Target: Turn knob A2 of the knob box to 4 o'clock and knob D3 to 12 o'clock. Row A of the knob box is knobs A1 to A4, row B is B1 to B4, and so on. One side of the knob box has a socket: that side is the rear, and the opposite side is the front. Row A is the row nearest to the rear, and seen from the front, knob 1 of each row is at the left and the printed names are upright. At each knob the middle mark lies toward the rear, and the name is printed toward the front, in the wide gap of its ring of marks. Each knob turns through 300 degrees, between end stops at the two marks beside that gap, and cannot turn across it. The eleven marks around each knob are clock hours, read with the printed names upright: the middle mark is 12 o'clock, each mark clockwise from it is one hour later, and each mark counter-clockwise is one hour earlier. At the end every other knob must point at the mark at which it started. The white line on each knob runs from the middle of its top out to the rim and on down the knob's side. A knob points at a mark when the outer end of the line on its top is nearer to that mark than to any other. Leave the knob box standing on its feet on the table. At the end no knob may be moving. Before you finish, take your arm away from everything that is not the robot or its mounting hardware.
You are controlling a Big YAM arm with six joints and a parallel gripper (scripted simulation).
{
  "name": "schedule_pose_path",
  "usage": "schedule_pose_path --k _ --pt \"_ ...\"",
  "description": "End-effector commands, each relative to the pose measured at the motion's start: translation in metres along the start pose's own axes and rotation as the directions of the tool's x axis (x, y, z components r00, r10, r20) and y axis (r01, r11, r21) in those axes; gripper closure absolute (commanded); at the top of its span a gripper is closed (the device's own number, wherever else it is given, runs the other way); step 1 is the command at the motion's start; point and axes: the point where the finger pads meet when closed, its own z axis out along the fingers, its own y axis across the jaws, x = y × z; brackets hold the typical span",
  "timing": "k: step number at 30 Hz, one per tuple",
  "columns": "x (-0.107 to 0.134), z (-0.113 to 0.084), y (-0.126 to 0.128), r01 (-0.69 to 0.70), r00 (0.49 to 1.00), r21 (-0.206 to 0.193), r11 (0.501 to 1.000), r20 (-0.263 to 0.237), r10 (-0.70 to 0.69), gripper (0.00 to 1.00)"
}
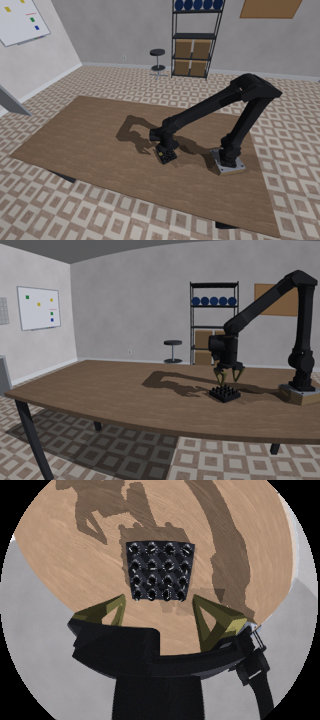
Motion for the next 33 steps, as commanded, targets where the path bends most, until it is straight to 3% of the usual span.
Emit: schedule_pose_path --k 1,33 --pt "-0.0095 -0.0073 0.0063 -0.039 0.999 -0.03 0.999 0.022 0.04 0.0" --pt "-0.0095 -0.0073 0.0063 -0.032 0.999 -0.03 0.999 0.023 0.033 0.0"
